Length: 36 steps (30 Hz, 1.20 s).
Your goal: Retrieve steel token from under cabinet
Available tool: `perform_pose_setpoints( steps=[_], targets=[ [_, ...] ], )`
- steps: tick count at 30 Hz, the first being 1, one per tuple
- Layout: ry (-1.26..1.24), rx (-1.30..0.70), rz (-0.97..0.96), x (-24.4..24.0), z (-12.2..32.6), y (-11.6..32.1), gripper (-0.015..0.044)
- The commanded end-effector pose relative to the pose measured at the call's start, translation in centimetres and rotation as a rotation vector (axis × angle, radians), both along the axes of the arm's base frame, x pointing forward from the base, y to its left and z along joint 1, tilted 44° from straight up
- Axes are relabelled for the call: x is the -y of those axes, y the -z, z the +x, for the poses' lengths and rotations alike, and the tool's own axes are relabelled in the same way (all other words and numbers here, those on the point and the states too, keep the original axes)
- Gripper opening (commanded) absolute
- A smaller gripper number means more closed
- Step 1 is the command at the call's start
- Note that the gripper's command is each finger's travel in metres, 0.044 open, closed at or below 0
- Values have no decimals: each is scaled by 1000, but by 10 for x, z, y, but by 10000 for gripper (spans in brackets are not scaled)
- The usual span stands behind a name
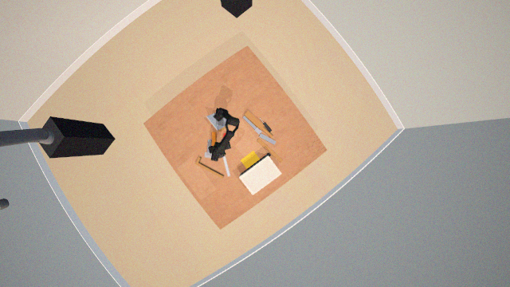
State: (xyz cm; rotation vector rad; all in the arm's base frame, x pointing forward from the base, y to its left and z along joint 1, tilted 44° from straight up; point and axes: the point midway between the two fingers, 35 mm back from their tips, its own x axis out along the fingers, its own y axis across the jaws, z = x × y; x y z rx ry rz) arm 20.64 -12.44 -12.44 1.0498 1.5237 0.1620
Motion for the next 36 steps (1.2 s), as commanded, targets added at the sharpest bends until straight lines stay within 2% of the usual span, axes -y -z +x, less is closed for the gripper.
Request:
perform_pose_setpoints(
  steps=[1, 36],
  targets=[
    [-25, 28, -8, 2, 1, 0, 0],
    [-225, 216, -44, 2, 2, 0, 0]
  ],
)
